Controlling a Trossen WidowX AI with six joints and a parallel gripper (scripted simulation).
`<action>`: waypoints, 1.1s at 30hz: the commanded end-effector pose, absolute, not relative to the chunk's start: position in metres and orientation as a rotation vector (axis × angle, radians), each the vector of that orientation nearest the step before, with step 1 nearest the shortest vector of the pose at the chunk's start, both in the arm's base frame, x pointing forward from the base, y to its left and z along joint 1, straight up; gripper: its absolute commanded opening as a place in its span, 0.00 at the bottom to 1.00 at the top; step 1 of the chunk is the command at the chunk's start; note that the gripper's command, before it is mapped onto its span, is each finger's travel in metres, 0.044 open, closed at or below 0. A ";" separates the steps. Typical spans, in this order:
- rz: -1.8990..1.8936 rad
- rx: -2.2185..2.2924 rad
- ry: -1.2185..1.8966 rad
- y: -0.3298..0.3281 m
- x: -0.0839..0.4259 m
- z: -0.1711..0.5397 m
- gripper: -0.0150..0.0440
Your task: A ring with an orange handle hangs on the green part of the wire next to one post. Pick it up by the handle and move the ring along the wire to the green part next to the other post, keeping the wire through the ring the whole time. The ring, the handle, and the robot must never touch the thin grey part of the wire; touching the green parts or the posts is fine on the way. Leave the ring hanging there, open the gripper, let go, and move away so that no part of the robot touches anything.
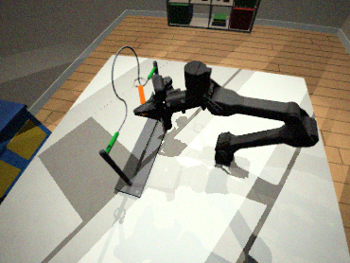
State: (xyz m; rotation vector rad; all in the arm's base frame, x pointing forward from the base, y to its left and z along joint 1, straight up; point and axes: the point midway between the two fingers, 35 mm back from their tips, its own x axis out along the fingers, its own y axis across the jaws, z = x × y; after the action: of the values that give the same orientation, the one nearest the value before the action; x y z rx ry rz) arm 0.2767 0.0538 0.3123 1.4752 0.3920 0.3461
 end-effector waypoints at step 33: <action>0.471 1.914 0.341 0.034 0.274 0.395 0.00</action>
State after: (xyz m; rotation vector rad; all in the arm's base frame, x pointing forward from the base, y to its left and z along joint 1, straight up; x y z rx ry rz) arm 0.2739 0.0351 0.3916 1.9209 0.3342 0.4732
